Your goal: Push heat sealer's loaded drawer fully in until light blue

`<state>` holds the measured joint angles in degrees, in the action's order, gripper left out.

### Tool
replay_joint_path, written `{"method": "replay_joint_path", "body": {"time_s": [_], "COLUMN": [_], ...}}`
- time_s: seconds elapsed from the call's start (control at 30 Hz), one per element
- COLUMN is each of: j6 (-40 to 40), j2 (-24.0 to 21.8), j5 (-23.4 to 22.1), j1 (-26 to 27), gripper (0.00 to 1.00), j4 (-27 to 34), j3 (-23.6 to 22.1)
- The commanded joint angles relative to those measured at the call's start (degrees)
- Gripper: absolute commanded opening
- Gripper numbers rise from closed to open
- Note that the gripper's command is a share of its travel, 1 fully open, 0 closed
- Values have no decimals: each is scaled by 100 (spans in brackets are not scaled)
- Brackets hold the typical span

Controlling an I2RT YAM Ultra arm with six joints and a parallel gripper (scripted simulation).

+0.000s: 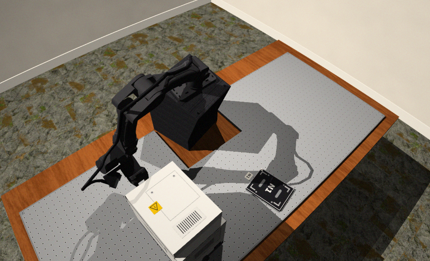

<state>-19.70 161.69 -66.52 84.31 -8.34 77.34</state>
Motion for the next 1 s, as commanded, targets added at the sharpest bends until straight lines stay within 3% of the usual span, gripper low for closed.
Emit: {"method": "replay_joint_path", "body": {"time_s": [0.0,0.43,0.97], "j6": [-278,-775,-793], "j2": [-172,-273,-280], "j5": [-116,-53,-52], "j1": [-186,-422,-423], "gripper": [0,0,0], "j4": [-361,-836,-867], "j3": [-143,-188,-148]}}
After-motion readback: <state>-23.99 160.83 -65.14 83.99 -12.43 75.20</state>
